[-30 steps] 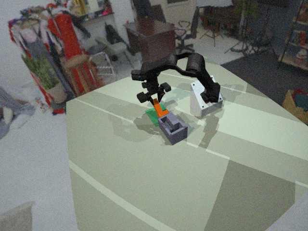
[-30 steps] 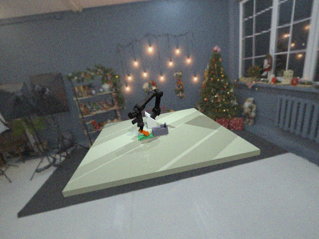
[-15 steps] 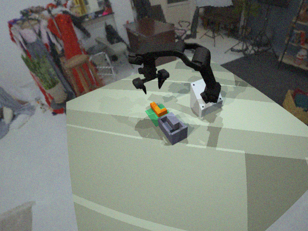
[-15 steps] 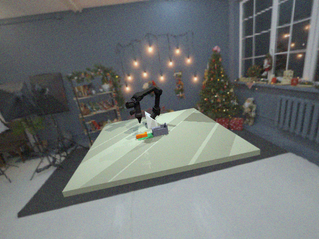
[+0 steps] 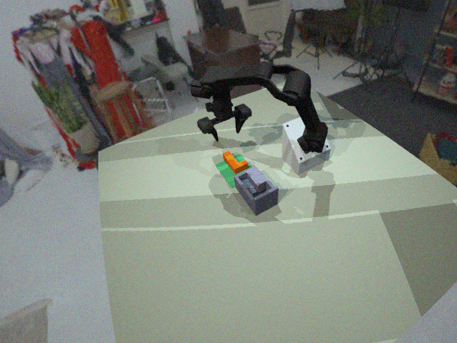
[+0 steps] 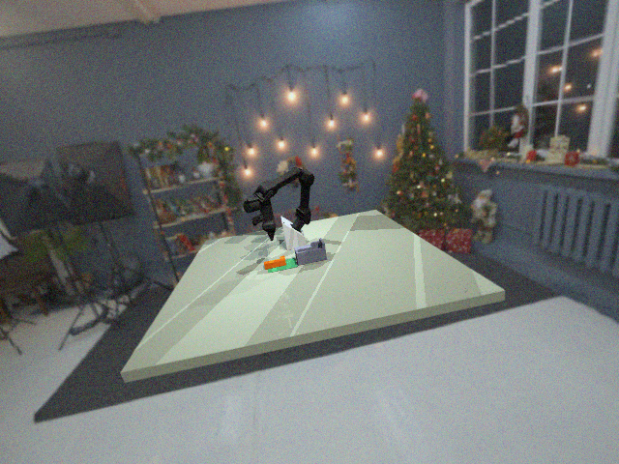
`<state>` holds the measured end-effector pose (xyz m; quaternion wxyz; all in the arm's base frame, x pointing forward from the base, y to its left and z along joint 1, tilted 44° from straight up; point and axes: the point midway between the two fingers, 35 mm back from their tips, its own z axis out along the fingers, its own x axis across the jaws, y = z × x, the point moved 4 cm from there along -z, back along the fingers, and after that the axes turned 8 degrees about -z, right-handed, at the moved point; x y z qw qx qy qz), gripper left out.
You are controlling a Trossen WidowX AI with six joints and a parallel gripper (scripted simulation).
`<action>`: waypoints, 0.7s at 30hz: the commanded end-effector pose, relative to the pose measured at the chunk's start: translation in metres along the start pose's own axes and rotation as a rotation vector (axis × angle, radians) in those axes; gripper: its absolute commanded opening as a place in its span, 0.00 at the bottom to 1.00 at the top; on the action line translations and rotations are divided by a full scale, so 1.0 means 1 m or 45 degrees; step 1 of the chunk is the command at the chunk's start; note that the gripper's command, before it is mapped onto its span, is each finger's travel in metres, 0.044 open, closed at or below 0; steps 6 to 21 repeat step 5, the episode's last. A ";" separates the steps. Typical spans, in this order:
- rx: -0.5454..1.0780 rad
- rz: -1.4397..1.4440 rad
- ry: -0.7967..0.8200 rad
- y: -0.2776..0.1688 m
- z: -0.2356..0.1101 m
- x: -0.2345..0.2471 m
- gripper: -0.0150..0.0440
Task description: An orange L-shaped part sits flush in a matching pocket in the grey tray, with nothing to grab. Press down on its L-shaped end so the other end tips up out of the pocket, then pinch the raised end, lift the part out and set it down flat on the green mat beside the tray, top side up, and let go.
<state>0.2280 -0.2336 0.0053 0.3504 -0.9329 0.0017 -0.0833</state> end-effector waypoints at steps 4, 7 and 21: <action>0.000 0.004 0.001 0.000 0.000 0.000 0.93; 0.000 0.004 0.001 0.000 0.000 0.000 0.93; 0.000 0.004 0.001 0.000 0.000 0.000 0.93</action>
